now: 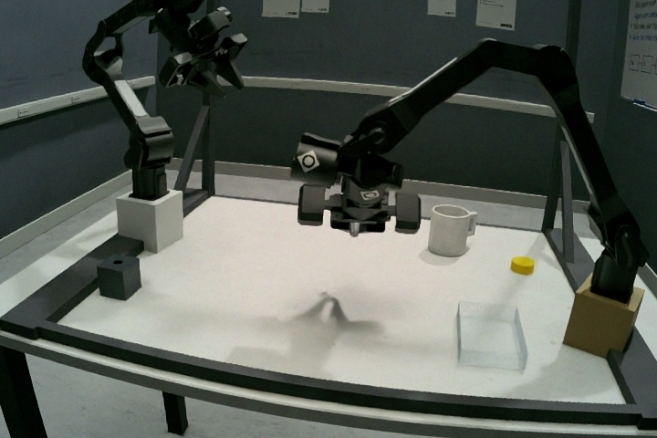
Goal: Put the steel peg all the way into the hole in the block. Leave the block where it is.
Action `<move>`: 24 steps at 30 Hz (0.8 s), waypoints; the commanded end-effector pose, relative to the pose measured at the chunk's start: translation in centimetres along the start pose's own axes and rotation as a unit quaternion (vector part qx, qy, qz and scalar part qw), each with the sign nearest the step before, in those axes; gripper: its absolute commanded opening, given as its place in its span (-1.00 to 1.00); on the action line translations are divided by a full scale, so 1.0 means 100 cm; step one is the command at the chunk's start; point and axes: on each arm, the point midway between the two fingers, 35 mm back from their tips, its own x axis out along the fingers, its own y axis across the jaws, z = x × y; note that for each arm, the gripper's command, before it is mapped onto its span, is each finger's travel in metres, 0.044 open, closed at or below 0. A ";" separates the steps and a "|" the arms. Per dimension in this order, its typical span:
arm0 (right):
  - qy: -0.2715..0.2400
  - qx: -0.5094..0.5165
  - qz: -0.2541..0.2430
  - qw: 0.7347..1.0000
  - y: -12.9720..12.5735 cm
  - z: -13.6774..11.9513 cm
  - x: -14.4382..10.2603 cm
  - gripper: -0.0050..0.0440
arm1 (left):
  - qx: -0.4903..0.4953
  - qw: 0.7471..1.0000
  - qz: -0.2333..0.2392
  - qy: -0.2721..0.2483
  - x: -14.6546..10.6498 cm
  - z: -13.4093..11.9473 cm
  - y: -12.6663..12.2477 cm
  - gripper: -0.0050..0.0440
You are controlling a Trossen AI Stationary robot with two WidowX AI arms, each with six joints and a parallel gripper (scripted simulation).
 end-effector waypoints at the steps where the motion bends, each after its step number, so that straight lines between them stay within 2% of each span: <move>1: 0.024 0.032 -0.007 0.999 0.004 0.020 -0.002 0.10 | -0.022 0.995 0.015 -0.097 -0.001 0.000 -0.002 -1.00; 5: 0.057 0.070 -0.014 0.996 0.007 0.038 0.005 0.10 | -0.082 0.982 -0.005 -0.172 0.003 -0.004 -0.016 -1.00; 9: 0.083 0.099 -0.022 0.991 0.009 0.051 0.013 0.10 | -0.135 0.968 -0.023 -0.209 0.003 -0.004 -0.026 -1.00; 19: 0.100 0.119 -0.029 0.987 0.011 0.061 0.020 0.10 | -0.119 0.963 -0.009 -0.240 0.004 -0.003 -0.020 -1.00; 24: 0.124 0.146 -0.040 0.981 0.014 0.072 0.031 0.10 | -0.162 0.952 -0.023 -0.257 0.013 -0.011 -0.025 -1.00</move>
